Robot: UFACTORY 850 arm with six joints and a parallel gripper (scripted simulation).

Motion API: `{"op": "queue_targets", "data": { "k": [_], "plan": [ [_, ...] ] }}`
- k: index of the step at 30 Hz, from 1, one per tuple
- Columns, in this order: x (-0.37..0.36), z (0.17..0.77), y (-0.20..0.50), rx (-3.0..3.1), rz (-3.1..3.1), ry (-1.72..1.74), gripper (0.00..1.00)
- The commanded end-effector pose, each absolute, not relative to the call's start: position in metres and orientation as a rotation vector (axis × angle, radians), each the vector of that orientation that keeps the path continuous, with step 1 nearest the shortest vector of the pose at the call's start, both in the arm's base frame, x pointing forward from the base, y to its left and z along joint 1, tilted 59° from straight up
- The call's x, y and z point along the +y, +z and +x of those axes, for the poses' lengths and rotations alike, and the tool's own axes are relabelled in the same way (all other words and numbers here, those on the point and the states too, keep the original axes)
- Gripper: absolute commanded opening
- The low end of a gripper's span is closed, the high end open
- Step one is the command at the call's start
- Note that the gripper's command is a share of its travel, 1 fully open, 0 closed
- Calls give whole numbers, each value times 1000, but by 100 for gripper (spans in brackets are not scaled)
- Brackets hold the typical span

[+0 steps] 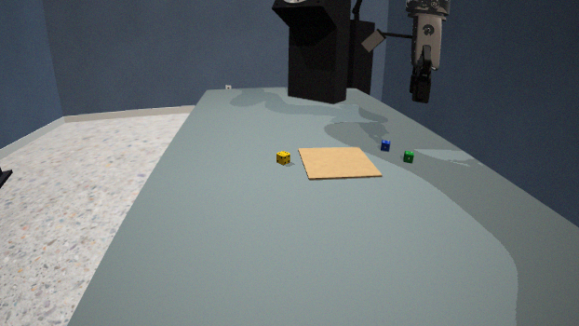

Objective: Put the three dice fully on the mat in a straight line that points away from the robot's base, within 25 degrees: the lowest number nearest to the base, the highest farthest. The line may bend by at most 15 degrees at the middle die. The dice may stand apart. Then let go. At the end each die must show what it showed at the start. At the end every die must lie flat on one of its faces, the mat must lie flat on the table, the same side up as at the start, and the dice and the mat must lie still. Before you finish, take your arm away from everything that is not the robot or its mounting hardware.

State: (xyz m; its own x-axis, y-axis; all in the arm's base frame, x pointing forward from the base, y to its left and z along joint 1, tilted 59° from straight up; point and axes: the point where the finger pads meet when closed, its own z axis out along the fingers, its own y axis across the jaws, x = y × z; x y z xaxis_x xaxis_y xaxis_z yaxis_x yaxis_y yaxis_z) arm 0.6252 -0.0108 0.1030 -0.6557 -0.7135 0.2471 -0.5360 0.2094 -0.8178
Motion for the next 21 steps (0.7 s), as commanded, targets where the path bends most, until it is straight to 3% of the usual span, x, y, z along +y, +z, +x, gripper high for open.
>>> {"op": "queue_targets", "data": {
  "k": [1, 21],
  "plan": [
    [-10, 626, 103, 2291, -1190, -1427, 100],
    [-45, 653, 76, 2290, -1190, -1427, 100]
  ]
}}
